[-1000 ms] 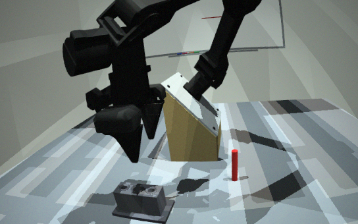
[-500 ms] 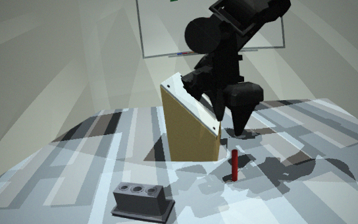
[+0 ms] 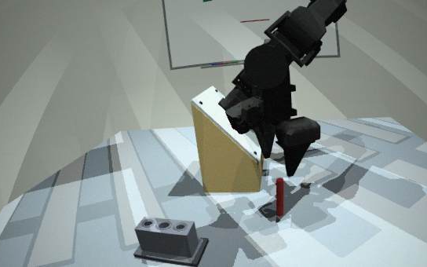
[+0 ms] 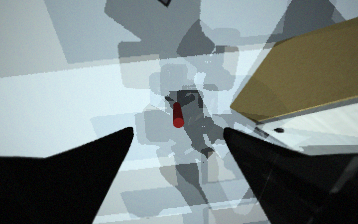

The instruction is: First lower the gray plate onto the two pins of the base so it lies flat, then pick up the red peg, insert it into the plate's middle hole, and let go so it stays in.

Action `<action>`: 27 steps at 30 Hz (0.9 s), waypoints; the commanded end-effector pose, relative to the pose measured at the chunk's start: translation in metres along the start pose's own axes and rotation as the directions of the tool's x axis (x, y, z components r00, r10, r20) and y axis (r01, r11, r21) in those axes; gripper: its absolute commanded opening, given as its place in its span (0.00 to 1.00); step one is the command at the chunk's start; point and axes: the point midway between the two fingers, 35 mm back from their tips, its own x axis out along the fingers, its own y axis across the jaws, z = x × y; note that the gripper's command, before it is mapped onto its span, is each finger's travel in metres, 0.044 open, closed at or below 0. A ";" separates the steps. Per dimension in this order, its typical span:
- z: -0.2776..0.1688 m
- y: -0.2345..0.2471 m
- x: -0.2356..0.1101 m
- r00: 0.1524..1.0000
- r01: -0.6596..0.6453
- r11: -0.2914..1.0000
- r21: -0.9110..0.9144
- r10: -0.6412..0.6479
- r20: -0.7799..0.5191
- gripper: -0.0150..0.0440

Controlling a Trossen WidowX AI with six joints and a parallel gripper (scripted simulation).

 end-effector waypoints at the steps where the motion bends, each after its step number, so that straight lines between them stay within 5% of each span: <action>1: -0.003 -0.001 0.012 1.000 -0.002 1.000 0.000 0.002 -0.006 1.00; 27: -0.003 0.000 0.050 1.000 0.000 1.000 -0.002 0.000 -0.003 1.00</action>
